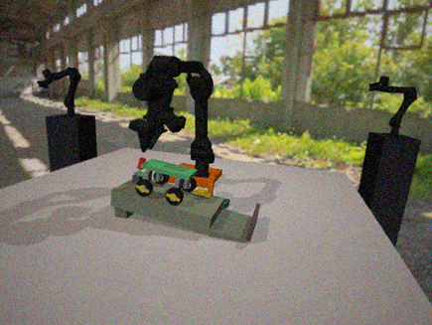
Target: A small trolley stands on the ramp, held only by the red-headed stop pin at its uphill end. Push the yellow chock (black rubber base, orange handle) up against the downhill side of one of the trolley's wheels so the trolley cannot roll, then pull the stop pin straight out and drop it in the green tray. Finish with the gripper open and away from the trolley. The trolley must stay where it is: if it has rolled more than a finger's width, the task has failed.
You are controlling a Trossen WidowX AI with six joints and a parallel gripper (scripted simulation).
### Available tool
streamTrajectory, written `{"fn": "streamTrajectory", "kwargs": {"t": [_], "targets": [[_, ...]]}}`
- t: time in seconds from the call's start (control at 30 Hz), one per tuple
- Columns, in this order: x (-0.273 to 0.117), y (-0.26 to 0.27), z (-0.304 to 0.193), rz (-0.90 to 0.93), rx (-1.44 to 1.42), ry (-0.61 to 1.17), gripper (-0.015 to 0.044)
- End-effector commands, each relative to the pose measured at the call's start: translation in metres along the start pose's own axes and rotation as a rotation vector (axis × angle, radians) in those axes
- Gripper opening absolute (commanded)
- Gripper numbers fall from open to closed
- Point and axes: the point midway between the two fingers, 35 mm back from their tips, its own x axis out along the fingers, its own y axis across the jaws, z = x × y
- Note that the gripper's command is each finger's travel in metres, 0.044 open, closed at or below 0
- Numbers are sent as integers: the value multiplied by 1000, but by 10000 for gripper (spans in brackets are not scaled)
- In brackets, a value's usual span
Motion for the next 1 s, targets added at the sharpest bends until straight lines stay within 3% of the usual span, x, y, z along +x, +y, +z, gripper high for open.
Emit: {"fn": "streamTrajectory", "kwargs": {"t": [0.0,0.97], "targets": [[-1,0,-4,2,35,8,190],[31,0,-4,2,35,8,190]]}}
